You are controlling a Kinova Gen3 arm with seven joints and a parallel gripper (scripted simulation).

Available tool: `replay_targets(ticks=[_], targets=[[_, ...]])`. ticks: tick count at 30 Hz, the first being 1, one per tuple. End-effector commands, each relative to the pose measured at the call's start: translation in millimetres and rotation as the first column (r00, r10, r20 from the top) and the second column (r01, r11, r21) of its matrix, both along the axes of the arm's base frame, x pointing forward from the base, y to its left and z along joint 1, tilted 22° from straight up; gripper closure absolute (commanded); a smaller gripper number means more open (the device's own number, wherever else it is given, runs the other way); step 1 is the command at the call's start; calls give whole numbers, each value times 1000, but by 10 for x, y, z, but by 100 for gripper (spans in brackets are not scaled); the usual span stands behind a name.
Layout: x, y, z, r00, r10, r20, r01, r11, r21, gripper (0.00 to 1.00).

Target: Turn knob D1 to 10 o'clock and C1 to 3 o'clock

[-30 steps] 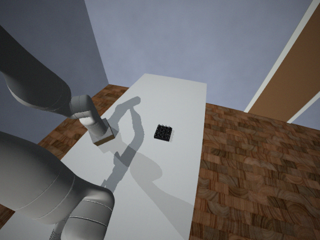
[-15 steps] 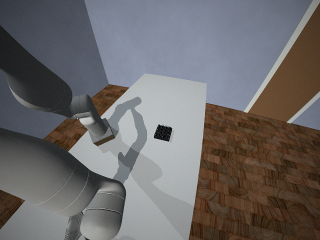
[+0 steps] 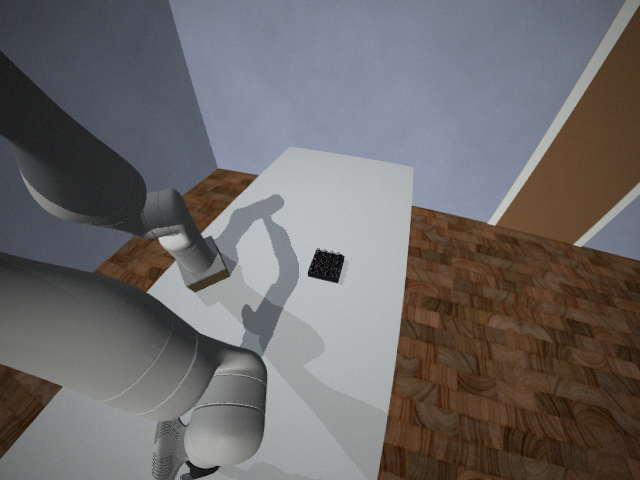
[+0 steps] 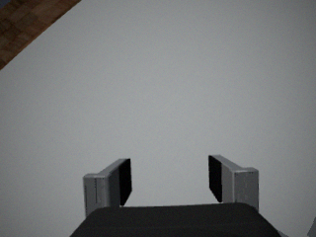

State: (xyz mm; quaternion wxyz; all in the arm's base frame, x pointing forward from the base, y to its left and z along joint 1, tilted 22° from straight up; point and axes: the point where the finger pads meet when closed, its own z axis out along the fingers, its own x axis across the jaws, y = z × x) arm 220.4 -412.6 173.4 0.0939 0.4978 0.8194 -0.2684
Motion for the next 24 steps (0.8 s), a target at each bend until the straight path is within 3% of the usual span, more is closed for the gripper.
replay_targets(ticks=[1,7,8,17,18,24], targets=[[149,94,-30,998,64,-19,-64,998,10,0],[149,94,-30,998,64,-19,-64,998,10,0],[294,195,-66,991,129,-38,-128,992,21,0],[294,195,-66,991,129,-38,-128,992,21,0],[437,305,-102,979,195,-58,-193,981,33,0],[437,305,-102,979,195,-58,-193,981,33,0]])
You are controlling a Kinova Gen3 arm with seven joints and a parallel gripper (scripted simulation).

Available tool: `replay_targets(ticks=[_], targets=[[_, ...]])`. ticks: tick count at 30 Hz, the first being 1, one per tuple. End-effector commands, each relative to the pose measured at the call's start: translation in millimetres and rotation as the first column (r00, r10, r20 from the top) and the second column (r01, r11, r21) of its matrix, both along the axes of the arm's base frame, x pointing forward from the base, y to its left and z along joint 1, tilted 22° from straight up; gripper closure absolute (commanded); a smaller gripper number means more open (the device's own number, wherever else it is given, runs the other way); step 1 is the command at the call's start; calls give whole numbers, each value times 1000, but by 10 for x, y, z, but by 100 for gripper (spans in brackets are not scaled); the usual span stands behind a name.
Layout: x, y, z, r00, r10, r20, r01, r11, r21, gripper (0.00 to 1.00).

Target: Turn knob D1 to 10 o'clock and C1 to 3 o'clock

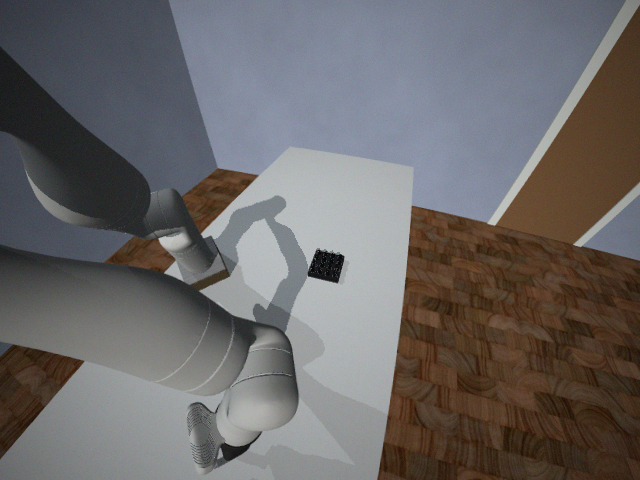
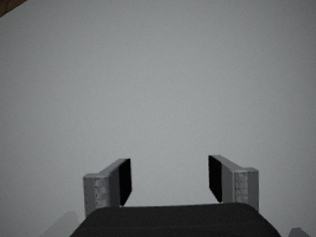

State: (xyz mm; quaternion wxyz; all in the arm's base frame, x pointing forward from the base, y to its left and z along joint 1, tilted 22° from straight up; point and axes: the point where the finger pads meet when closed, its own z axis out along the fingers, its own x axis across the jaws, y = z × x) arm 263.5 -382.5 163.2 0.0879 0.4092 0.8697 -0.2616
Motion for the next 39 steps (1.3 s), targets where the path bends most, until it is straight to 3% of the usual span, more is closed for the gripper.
replay_targets(ticks=[1,10,11,17,18,27,28,34,35,39], targets=[[147,121,-37,997,69,-22,-69,998,9,0],[147,121,-37,997,69,-22,-69,998,9,0],[285,245,-74,990,138,-43,-137,990,19,0],[285,245,-74,990,138,-43,-137,990,19,0],[418,376,-112,976,206,-63,-205,978,29,0],[418,376,-112,976,206,-63,-205,978,29,0],[547,513,-150,958,275,-83,-272,961,41,0],[547,513,-150,958,275,-83,-272,961,41,0],[671,657,-188,934,342,-103,-338,939,53,0],[671,657,-188,934,342,-103,-338,939,53,0]])
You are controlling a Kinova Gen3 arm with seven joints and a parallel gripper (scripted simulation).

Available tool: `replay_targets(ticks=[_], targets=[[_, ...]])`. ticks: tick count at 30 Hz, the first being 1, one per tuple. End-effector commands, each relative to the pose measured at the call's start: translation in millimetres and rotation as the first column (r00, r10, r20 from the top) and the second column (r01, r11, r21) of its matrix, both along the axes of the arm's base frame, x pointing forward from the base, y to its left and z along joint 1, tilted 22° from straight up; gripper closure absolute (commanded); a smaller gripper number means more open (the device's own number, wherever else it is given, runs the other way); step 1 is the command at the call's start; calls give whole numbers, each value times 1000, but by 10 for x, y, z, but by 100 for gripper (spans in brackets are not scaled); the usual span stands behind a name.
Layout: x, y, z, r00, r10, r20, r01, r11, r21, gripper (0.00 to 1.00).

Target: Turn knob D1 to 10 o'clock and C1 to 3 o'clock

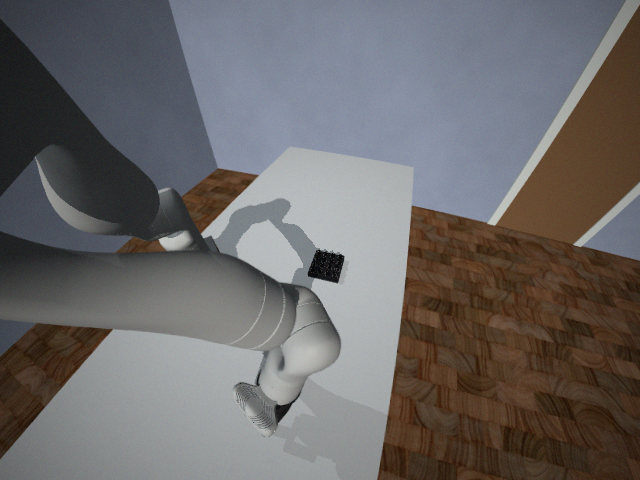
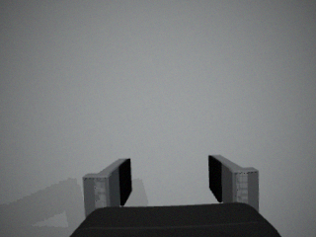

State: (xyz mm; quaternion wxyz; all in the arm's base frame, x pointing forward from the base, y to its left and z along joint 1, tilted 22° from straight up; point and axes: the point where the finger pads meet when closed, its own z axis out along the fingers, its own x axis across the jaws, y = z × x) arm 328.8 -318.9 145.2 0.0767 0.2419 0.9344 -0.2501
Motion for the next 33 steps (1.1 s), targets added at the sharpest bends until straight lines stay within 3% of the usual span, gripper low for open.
replay_targets(ticks=[1,5,6,12,13,22,23,30,31,33], targets=[[17,21,-9,1000,6,-2,-6,1000,1,0],[17,21,-9,1000,6,-2,-6,1000,1,0],[134,171,-47,997,78,-25,-77,997,7,0],[134,171,-47,997,78,-25,-77,997,7,0],[245,326,-86,988,149,-47,-148,989,13,0],[245,326,-86,988,149,-47,-148,989,13,0],[350,485,-125,973,219,-69,-219,976,21,0],[350,485,-125,973,219,-69,-219,976,21,0],[446,649,-163,953,289,-91,-288,957,29,0],[446,649,-163,953,289,-91,-288,957,29,0]])
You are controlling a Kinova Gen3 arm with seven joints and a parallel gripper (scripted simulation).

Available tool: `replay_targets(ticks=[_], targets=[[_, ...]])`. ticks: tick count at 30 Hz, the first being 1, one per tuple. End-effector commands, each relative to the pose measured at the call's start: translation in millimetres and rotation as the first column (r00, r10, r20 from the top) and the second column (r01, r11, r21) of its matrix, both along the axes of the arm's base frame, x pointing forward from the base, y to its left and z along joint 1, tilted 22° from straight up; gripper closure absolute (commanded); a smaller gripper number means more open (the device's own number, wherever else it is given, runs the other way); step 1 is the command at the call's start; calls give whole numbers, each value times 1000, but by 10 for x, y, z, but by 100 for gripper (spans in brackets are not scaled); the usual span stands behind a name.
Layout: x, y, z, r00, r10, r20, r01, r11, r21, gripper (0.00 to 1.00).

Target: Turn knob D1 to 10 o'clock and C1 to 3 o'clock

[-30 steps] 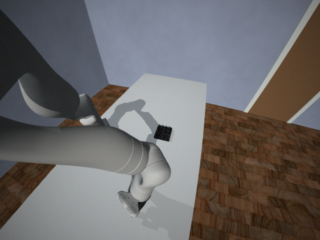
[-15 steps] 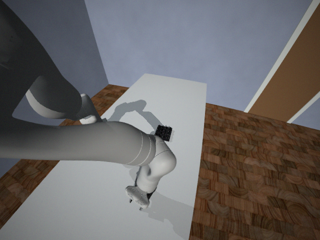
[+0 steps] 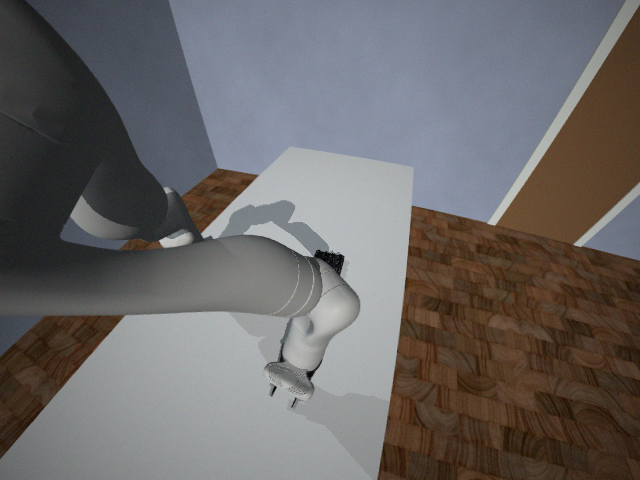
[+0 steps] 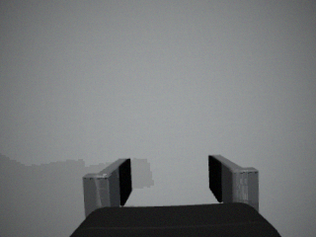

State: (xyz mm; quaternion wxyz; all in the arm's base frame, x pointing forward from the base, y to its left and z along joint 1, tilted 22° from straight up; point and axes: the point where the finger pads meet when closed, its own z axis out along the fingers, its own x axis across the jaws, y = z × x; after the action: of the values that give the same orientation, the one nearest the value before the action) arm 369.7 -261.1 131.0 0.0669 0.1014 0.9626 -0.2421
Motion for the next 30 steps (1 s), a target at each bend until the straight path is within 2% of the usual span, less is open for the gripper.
replay_targets(ticks=[1,6,7,14,15,23,24,30], targets=[[38,70,-22,1000,19,-5,-19,1000,3,0],[38,70,-22,1000,19,-5,-19,1000,3,0],[127,237,-60,995,91,-28,-91,996,6,0],[127,237,-60,995,91,-28,-91,996,6,0],[208,406,-98,986,162,-50,-162,987,10,0],[208,406,-98,986,162,-50,-162,987,10,0],[280,578,-136,970,232,-72,-231,973,15,0],[280,578,-136,970,232,-72,-231,973,15,0]])
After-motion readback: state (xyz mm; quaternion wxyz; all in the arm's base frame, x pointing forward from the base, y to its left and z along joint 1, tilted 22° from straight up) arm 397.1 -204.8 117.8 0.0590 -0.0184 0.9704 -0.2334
